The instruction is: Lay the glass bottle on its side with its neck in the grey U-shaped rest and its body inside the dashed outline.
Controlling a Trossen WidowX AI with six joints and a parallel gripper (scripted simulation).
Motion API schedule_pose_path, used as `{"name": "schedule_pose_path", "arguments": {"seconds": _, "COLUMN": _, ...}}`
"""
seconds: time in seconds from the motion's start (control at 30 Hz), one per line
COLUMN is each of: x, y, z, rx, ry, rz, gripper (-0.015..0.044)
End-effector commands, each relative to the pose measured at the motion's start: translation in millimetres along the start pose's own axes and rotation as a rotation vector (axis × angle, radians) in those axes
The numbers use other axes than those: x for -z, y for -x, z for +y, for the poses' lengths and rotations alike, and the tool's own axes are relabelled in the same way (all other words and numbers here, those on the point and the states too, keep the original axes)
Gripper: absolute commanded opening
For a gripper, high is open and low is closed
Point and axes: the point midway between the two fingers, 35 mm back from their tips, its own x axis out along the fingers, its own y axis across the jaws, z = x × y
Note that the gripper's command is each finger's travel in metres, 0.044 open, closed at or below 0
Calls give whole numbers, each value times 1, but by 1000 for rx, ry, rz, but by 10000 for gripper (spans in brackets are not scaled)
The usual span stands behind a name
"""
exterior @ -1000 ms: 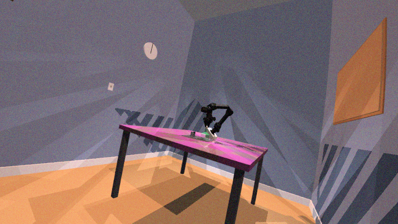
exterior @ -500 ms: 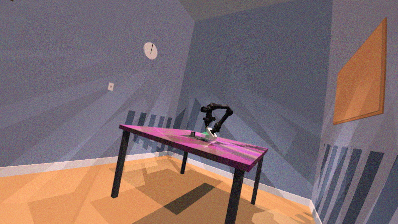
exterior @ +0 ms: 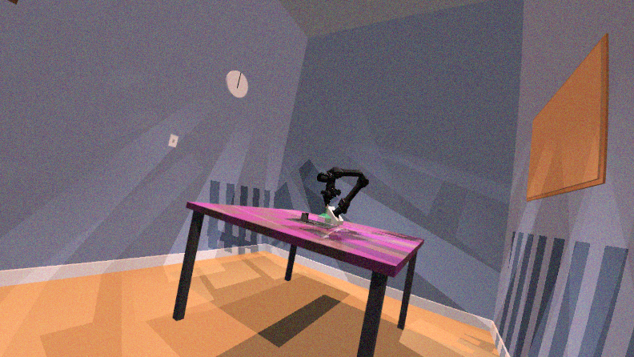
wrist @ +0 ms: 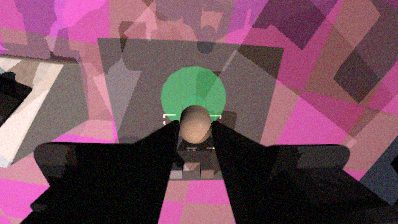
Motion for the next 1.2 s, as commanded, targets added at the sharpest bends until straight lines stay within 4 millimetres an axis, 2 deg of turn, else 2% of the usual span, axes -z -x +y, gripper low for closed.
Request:
{"name": "schedule_pose_path", "arguments": {"seconds": 0.0, "x": 1, "y": 0, "z": 0, "rx": 0, "ry": 0, "rz": 0, "gripper": 118}}
{"name": "schedule_pose_path", "arguments": {"seconds": 0.27, "x": 11, "y": 3, "z": 0, "rx": 0, "ry": 0, "rz": -4, "gripper": 118}}
{"name": "schedule_pose_path", "arguments": {"seconds": 1.17, "x": 25, "y": 6, "z": 0, "rx": 0, "ry": -2, "rz": -58, "gripper": 118}}
